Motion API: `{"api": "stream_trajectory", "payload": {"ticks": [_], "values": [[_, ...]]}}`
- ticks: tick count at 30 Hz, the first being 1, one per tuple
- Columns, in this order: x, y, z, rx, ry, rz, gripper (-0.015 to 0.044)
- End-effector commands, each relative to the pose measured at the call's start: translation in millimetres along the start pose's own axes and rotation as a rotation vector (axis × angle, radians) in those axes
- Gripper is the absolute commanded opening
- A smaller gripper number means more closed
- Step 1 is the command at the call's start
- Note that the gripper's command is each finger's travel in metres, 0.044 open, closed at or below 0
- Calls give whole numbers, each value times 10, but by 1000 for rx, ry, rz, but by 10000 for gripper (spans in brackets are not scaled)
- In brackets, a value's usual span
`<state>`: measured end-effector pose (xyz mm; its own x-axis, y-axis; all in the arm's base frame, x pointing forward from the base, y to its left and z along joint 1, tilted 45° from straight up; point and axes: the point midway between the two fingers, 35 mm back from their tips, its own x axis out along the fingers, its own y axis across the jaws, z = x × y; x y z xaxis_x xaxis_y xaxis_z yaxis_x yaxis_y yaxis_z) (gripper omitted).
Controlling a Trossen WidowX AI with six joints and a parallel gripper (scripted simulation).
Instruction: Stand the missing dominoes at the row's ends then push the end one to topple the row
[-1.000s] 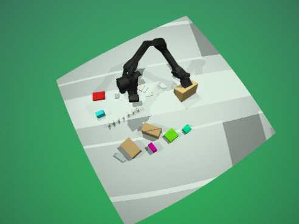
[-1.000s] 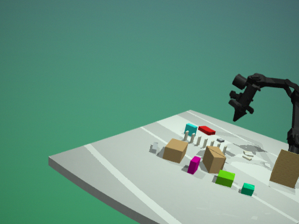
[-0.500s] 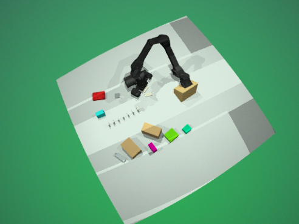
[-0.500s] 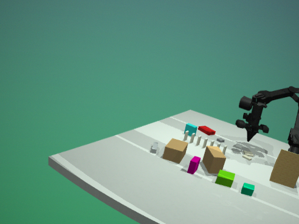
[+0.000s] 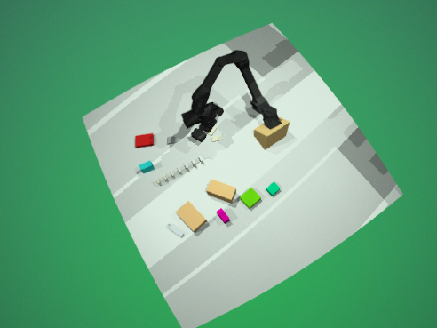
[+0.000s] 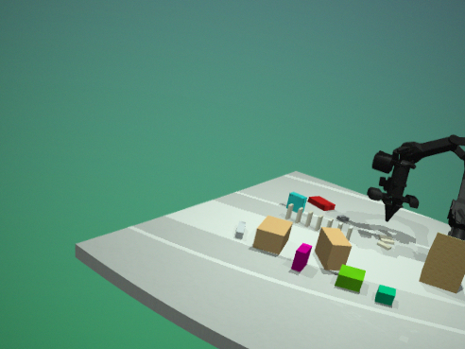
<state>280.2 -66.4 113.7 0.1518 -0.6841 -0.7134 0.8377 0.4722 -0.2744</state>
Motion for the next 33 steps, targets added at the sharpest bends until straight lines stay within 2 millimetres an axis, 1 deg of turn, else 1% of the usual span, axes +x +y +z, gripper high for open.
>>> {"api": "stream_trajectory", "payload": {"ticks": [1,26,27,28,29,31,32,33], "values": [[7,-7,-3,3,-2,-3,0],[7,-7,-3,3,-2,-3,0],[33,0,-1,4,-2,-2,0],[111,18,4,4,0,-2,0],[241,43,12,4,1,-2,0],[574,70,35,4,-1,-2,0],[703,67,44,4,-4,-3,0],[780,61,49,4,-5,-4,0]]}}
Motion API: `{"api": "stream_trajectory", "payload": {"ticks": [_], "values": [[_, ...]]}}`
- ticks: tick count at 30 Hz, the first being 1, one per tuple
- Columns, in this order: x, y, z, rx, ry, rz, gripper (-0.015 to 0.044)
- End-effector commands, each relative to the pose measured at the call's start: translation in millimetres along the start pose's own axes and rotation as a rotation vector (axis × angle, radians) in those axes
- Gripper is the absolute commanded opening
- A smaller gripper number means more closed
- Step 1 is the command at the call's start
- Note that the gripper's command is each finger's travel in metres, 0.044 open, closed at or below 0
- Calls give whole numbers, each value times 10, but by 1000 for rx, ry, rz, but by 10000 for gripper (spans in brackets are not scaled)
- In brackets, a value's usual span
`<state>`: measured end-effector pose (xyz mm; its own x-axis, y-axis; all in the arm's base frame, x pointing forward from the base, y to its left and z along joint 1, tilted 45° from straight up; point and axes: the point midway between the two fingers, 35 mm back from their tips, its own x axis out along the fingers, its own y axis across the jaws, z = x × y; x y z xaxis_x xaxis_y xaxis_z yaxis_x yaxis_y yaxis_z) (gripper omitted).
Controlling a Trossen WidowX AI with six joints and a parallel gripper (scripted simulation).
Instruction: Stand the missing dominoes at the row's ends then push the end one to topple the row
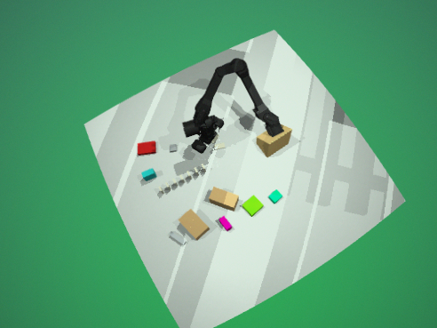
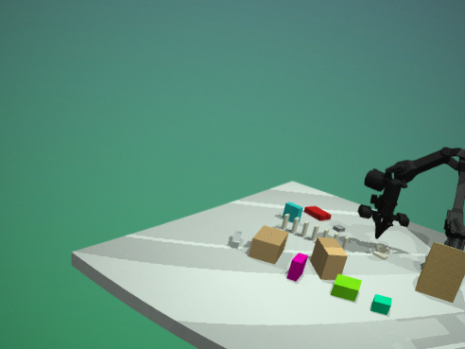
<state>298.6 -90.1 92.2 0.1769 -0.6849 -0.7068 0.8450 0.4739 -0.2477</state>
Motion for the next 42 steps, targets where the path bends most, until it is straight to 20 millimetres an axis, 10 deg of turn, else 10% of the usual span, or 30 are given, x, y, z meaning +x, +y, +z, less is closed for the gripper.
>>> {"api": "stream_trajectory", "payload": {"ticks": [1,30,37,42], "values": [[460,-52,-46,-17,12,-23,0],[453,-424,-7,-17,13,-24,0],[-326,-602,-3,-13,15,-23,0],[-351,-615,-4,-13,14,-23,0]]}}
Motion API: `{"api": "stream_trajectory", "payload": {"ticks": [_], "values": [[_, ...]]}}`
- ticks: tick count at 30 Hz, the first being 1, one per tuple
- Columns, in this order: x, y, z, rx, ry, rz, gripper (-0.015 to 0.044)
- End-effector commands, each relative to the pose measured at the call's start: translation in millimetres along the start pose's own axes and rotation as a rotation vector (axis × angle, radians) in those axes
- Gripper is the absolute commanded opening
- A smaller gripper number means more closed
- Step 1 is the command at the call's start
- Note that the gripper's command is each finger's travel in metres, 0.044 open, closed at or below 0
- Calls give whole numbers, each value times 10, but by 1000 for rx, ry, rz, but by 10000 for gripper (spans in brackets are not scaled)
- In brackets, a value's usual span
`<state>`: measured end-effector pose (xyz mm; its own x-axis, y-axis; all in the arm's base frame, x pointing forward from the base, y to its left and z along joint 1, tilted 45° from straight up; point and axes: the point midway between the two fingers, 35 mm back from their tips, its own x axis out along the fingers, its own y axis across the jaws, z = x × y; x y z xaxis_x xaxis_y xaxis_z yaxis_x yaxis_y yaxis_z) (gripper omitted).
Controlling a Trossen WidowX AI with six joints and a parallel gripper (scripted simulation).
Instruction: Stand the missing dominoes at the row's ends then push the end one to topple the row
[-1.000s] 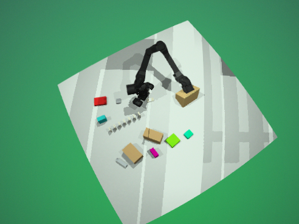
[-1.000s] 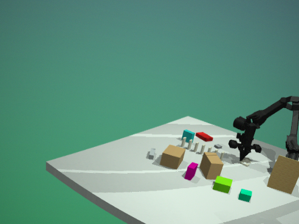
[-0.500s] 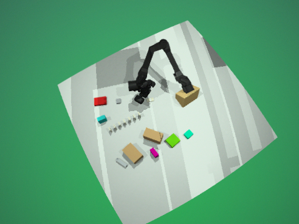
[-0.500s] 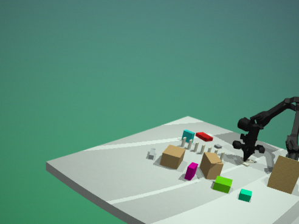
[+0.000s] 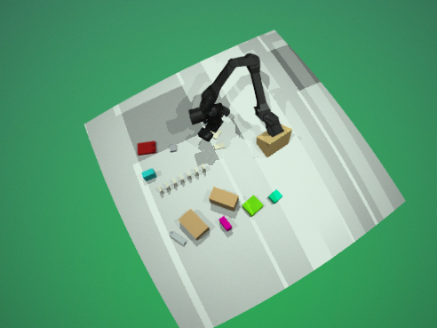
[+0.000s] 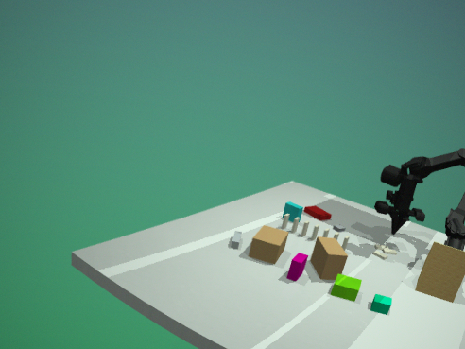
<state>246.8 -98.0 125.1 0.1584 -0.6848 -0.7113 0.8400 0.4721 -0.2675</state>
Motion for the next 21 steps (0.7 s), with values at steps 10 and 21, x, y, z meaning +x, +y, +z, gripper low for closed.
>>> {"api": "stream_trajectory", "payload": {"ticks": [10,21], "values": [[-81,-203,37,763,-1,-10,236],[-83,-346,73,1525,-7,-9,440]]}}
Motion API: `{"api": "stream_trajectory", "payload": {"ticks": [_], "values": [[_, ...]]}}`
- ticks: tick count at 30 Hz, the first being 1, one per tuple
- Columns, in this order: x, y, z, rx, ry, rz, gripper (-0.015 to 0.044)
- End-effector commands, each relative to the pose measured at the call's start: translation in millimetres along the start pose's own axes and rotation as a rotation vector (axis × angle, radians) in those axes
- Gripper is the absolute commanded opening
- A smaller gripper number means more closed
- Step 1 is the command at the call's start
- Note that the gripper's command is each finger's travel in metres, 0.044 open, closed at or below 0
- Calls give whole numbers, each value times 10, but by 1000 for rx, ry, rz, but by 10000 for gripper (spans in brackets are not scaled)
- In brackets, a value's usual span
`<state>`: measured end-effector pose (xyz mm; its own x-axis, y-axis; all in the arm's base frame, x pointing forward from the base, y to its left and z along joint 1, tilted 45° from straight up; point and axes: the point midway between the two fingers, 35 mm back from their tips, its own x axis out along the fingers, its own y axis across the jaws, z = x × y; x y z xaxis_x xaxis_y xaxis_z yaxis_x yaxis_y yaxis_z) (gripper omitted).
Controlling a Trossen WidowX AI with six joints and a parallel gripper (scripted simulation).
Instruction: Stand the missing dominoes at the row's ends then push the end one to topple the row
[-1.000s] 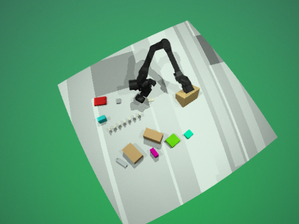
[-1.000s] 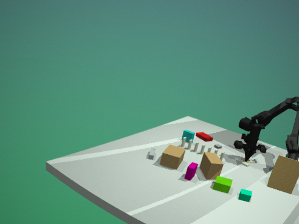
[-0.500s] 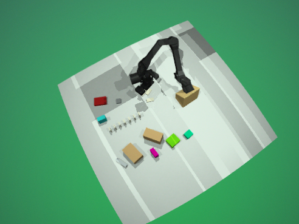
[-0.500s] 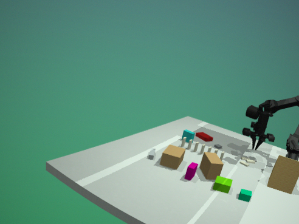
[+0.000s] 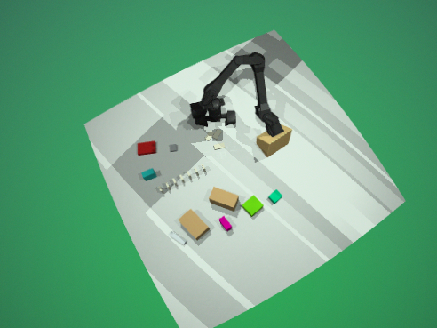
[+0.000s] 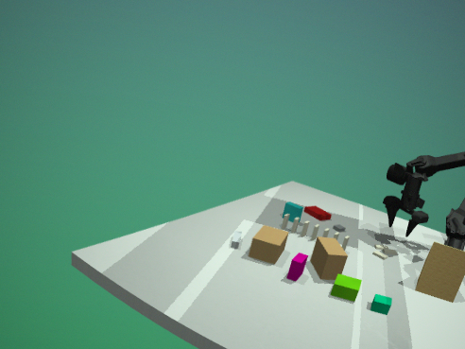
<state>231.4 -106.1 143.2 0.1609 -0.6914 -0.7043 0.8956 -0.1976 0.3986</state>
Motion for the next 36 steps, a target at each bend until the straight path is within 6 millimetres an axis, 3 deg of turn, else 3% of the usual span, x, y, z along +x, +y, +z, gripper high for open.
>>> {"api": "stream_trajectory", "payload": {"ticks": [1,14,24,36], "values": [[15,-86,89,539,-4,-13,440],[27,-85,88,539,-3,-13,440],[652,-93,93,539,-6,-10,440],[761,-89,91,539,-7,-10,440]]}}
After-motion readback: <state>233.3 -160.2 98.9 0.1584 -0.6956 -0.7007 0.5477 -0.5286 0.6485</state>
